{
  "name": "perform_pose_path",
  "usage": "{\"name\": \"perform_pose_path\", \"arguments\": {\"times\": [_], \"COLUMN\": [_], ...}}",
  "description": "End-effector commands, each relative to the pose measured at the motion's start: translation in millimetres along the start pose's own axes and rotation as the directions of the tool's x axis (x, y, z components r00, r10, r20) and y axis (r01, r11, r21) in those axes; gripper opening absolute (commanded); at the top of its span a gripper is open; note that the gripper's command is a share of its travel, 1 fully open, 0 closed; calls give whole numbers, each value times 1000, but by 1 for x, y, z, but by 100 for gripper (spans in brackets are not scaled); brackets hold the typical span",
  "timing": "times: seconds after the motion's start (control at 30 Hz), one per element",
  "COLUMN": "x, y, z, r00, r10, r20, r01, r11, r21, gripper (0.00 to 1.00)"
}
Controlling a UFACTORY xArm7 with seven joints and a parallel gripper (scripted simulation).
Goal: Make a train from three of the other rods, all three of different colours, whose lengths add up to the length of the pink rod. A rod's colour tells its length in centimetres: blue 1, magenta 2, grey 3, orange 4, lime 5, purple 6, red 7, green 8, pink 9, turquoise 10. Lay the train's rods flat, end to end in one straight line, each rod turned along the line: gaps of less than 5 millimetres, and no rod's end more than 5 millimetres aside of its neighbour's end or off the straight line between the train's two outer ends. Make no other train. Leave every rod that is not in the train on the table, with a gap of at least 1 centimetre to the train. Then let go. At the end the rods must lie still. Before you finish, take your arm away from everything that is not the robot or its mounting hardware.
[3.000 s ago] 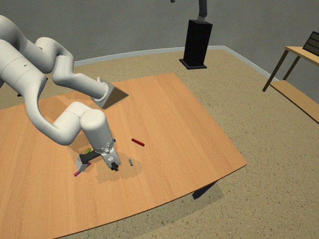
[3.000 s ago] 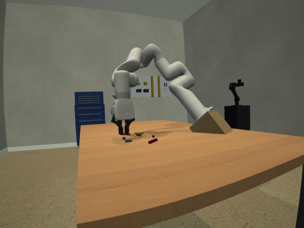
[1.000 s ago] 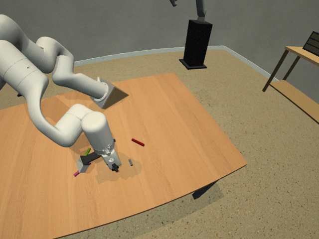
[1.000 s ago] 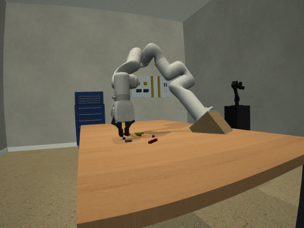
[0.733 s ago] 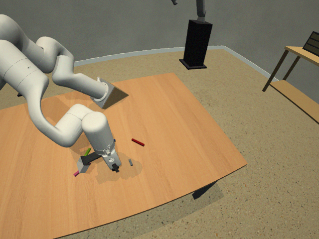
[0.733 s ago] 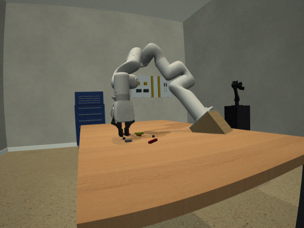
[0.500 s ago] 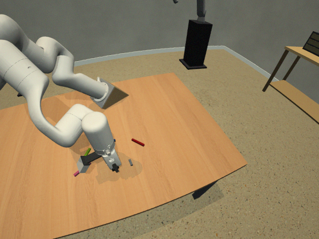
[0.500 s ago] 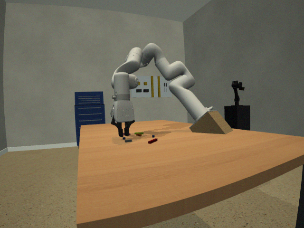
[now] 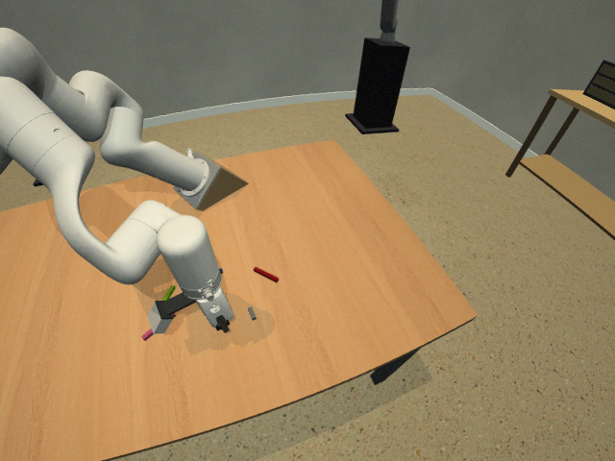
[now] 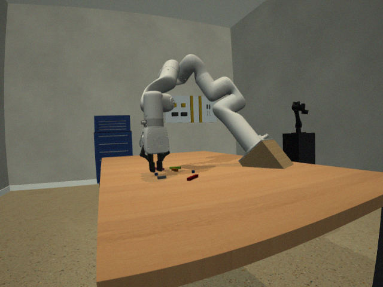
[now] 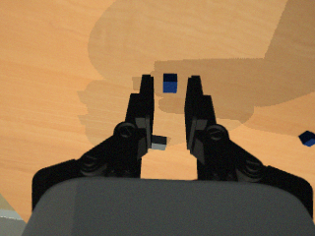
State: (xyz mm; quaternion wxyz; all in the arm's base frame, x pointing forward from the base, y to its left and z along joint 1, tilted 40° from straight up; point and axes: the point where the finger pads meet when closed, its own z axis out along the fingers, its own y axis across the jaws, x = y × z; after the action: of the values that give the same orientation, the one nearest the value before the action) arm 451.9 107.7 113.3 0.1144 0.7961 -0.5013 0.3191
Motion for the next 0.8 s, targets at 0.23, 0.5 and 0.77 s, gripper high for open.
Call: {"name": "perform_pose_path", "arguments": {"times": [0.23,0.5,0.77], "x": [-1,-1,-1], "y": [-1,-1,-1], "z": [-1,-1,1], "r00": [1000,1000,1000], "r10": [-1,-1,-1], "r20": [1,1,1], "r01": [1,1,1], "r11": [1000,1000,1000], "r21": [3,3,3], "gripper": [24,24,24]}}
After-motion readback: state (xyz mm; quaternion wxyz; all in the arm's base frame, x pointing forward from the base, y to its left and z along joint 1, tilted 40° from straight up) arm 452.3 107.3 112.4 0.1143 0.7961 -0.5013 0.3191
